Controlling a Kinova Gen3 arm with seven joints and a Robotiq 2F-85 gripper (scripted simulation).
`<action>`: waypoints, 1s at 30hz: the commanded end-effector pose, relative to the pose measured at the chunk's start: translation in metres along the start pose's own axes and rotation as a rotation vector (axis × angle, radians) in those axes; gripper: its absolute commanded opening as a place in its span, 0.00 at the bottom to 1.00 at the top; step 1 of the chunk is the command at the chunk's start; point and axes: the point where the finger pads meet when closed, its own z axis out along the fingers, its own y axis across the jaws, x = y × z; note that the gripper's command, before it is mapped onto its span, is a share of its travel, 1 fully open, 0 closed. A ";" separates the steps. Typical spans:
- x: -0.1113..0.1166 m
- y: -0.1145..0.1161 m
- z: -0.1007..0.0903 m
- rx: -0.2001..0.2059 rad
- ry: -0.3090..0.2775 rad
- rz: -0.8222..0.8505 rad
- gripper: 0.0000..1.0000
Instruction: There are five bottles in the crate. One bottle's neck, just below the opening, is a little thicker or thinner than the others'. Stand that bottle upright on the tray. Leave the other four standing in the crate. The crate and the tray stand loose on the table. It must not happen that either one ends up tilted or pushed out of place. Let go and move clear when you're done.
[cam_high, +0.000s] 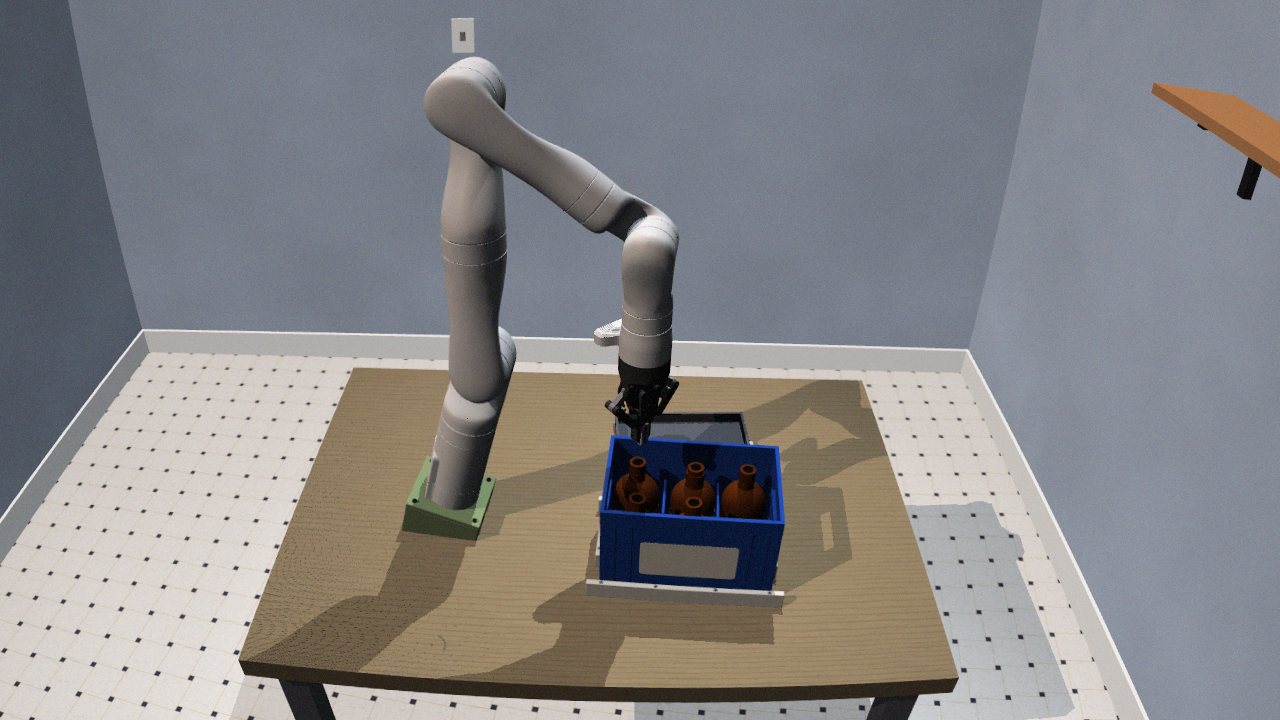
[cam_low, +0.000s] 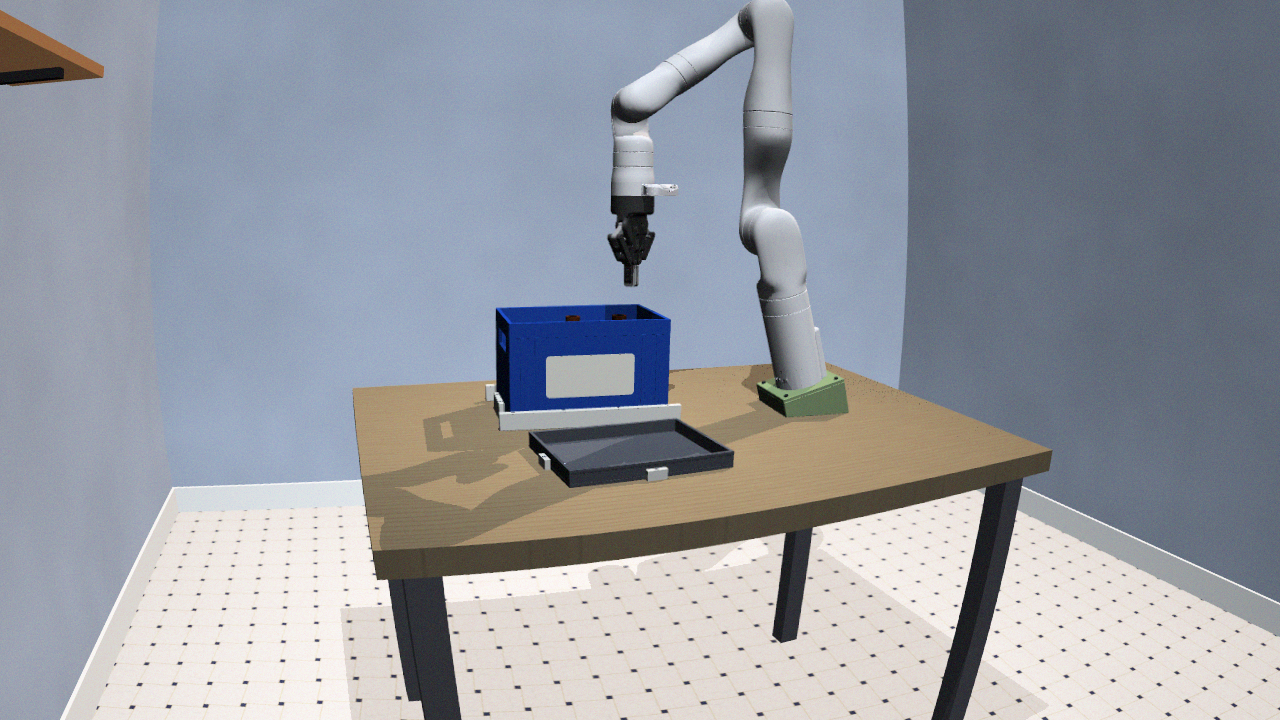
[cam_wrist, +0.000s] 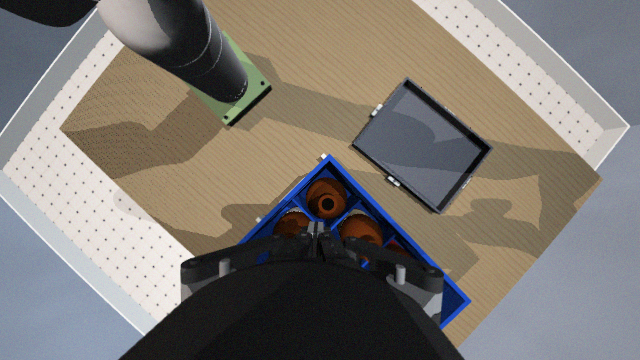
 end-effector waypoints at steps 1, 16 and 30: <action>0.013 0.010 -0.002 -0.005 -0.007 -0.021 0.00; 0.018 0.013 -0.002 -0.004 -0.008 -0.021 0.64; 0.018 0.013 -0.002 -0.004 -0.008 -0.021 0.64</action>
